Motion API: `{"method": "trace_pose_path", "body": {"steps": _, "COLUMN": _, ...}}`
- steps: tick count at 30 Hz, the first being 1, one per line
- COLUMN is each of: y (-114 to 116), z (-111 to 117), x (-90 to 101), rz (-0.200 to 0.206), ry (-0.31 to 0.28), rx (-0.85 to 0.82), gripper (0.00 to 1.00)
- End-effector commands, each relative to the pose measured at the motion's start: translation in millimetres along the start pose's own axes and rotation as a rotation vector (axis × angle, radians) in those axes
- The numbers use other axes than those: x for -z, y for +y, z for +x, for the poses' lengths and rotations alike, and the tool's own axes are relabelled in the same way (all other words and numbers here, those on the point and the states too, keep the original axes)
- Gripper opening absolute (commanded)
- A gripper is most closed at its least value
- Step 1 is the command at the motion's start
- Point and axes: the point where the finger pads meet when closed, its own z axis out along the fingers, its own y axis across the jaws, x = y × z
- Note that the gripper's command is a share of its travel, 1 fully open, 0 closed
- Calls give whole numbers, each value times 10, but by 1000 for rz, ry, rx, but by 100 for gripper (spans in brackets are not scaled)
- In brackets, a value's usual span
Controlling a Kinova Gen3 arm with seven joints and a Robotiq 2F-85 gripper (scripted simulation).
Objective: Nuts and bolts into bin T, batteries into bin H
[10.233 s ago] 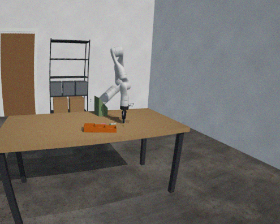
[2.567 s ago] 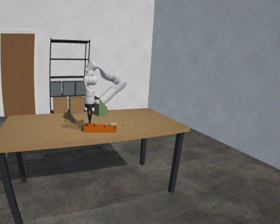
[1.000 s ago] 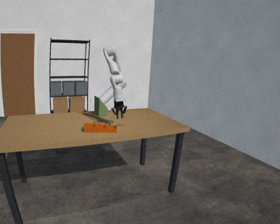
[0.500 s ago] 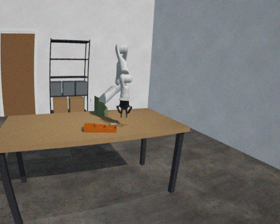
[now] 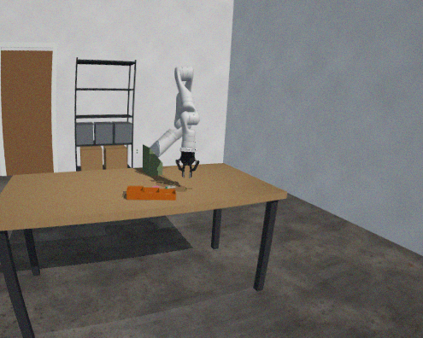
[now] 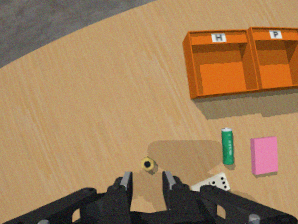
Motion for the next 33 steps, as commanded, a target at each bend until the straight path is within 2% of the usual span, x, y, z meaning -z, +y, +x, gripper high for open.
{"method": "trace_pose_path", "body": {"steps": 1, "y": 4, "z": 6, "x": 6, "rz": 0, "ry": 2, "rx": -1, "gripper": 31}}
{"method": "trace_pose_path", "body": {"steps": 24, "y": 10, "z": 7, "x": 6, "rz": 0, "ry": 2, "rx": 0, "gripper": 31}}
{"method": "trace_pose_path", "body": {"steps": 29, "y": 9, "z": -1, "x": -194, "rz": 0, "ry": 2, "rx": -1, "gripper": 31}}
{"method": "trace_pose_path", "body": {"steps": 31, "y": 9, "z": -1, "x": -194, "rz": 0, "ry": 2, "rx": -1, "gripper": 31}}
{"method": "trace_pose_path", "body": {"steps": 33, "y": 7, "z": -6, "x": -274, "rz": 0, "ry": 2, "rx": -1, "gripper": 31}}
